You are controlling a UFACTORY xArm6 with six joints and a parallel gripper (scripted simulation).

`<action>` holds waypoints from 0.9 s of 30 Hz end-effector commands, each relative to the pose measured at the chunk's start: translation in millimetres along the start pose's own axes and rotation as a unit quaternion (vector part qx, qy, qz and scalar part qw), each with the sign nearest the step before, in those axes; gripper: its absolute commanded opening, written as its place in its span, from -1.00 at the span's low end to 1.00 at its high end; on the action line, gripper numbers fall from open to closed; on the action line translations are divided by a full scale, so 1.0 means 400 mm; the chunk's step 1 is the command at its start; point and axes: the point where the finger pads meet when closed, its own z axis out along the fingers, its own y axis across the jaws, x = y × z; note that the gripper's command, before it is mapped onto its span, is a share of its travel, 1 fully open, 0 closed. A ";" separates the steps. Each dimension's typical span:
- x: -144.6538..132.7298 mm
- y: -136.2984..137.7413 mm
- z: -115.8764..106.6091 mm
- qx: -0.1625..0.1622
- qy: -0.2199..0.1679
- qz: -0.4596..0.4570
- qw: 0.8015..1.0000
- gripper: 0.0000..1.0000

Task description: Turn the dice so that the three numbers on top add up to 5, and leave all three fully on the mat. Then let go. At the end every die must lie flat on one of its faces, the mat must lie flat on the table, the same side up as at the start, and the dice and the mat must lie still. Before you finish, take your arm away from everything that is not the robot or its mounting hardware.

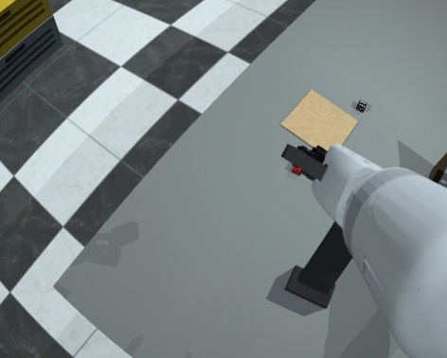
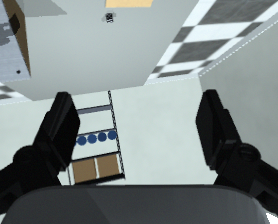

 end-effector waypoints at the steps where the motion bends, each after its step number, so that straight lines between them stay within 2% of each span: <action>1: 0.000 0.001 -0.002 -0.001 0.000 0.000 1.000 1.00; 20: -0.004 0.006 0.006 0.002 0.002 -0.001 1.000 1.00; 23: -0.025 0.033 0.057 0.021 0.014 -0.007 1.000 1.00; 25: -0.057 0.062 0.123 0.042 0.032 -0.013 0.999 1.00; 26: -0.057 0.062 0.123 0.042 0.032 -0.013 0.999 1.00; 27: -0.079 0.077 0.167 0.055 0.045 -0.015 0.997 1.00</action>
